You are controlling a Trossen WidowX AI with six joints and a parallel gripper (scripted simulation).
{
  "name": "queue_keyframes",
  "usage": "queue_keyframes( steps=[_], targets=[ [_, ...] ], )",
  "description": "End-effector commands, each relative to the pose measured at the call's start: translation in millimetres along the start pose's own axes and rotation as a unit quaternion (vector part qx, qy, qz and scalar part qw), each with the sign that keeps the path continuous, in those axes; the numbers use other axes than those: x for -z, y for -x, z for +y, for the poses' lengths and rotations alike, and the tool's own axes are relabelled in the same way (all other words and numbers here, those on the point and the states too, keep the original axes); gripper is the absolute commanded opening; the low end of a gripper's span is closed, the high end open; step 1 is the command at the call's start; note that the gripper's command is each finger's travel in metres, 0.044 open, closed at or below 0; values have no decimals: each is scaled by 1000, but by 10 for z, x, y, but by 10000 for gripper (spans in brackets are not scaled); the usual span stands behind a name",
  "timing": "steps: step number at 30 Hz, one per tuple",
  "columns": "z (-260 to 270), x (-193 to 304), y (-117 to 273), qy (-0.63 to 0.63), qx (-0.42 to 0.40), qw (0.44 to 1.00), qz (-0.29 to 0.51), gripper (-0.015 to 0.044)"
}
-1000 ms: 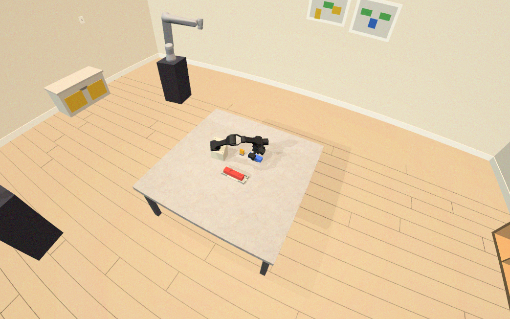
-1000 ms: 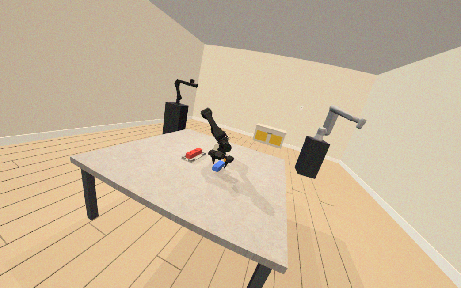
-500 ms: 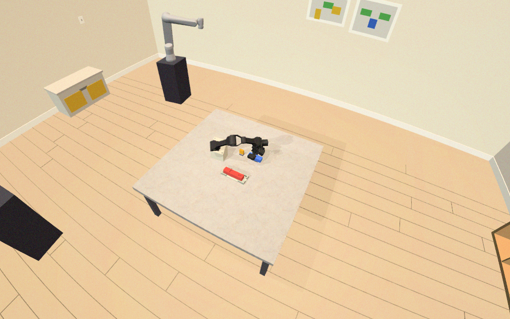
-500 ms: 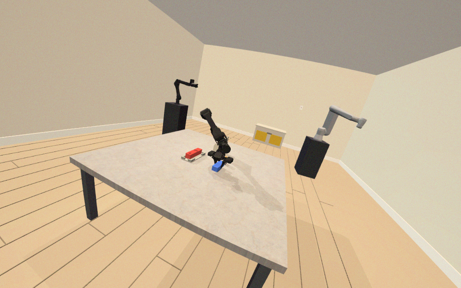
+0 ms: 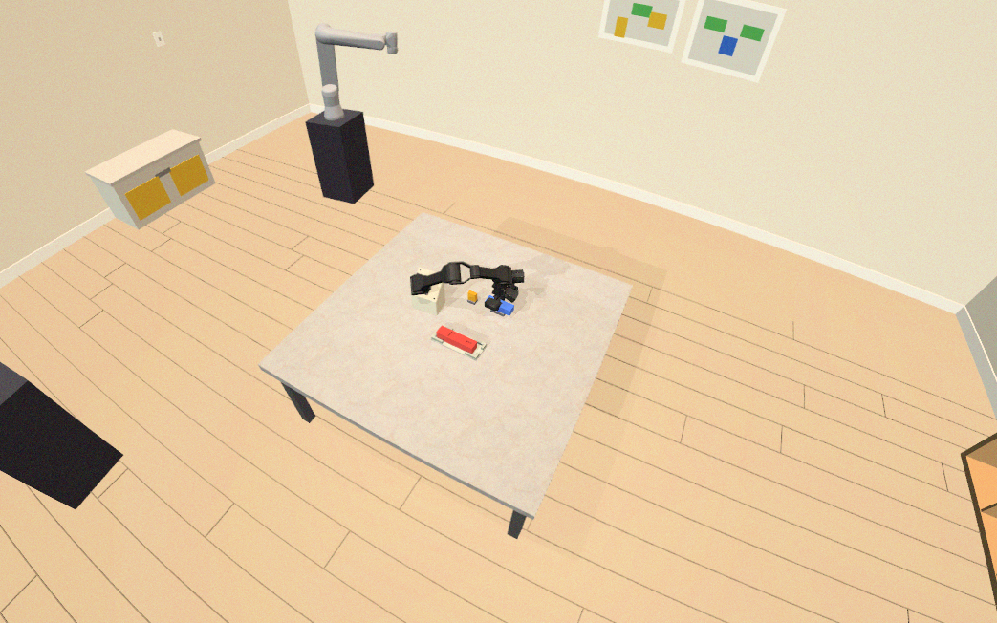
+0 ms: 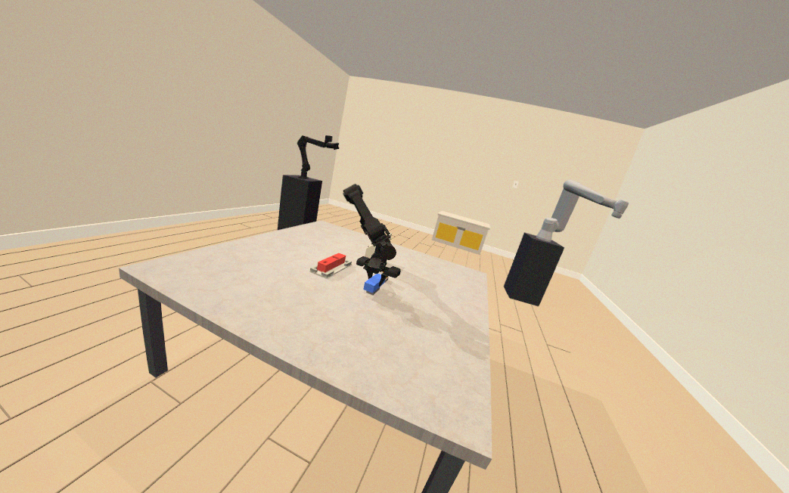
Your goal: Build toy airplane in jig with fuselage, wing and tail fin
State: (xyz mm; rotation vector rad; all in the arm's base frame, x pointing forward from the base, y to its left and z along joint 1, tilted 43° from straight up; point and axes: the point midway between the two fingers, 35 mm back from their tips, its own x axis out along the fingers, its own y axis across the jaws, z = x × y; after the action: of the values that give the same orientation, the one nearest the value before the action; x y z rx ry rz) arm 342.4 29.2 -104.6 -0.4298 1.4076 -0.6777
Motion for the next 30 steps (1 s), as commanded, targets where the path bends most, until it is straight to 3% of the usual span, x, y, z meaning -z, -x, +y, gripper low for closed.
queue_keyframes(
  steps=[1, 30],
  targets=[
    [51, -16, 98, 5, -9, 1000, -7, 0],
    [21, -27, 975, 2, 3, 1000, 9, 0]
  ],
)
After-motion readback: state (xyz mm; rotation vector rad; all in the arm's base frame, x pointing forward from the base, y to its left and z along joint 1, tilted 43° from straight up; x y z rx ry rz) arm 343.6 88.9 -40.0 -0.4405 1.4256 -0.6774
